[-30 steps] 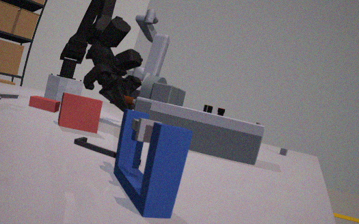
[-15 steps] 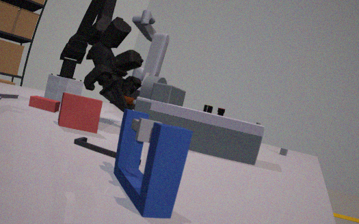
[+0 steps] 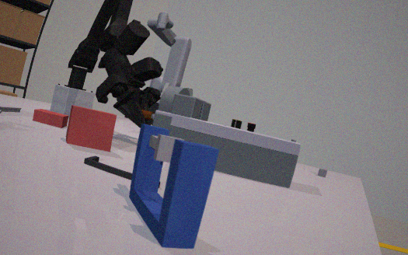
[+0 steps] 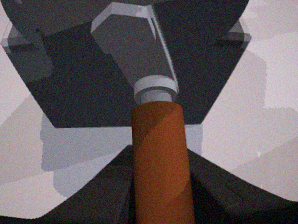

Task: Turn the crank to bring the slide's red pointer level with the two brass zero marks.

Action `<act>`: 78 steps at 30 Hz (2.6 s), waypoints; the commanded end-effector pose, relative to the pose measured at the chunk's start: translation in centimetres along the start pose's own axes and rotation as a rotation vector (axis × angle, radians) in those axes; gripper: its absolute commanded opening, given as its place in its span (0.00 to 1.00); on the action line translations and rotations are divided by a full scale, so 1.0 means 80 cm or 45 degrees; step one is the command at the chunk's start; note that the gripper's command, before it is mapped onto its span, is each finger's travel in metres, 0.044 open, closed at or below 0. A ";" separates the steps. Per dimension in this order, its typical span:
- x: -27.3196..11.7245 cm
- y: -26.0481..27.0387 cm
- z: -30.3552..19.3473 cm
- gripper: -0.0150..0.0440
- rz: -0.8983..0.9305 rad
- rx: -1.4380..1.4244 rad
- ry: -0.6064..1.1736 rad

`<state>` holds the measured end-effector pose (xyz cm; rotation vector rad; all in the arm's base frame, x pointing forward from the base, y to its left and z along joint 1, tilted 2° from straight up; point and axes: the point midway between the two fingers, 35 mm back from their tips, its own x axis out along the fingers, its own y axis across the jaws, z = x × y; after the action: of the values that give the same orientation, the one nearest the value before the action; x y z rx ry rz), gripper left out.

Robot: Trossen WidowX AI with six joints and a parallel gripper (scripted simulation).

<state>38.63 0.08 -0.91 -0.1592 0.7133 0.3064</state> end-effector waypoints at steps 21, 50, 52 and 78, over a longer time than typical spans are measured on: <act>0.003 0.014 -0.003 0.25 0.028 -0.003 0.011; 0.002 0.016 -0.002 0.25 0.028 -0.003 0.011; 0.002 0.017 -0.002 0.25 0.028 -0.003 0.011; 0.001 0.019 -0.001 0.25 0.029 -0.002 0.011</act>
<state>38.47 0.69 -0.95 -0.1607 0.7174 0.3019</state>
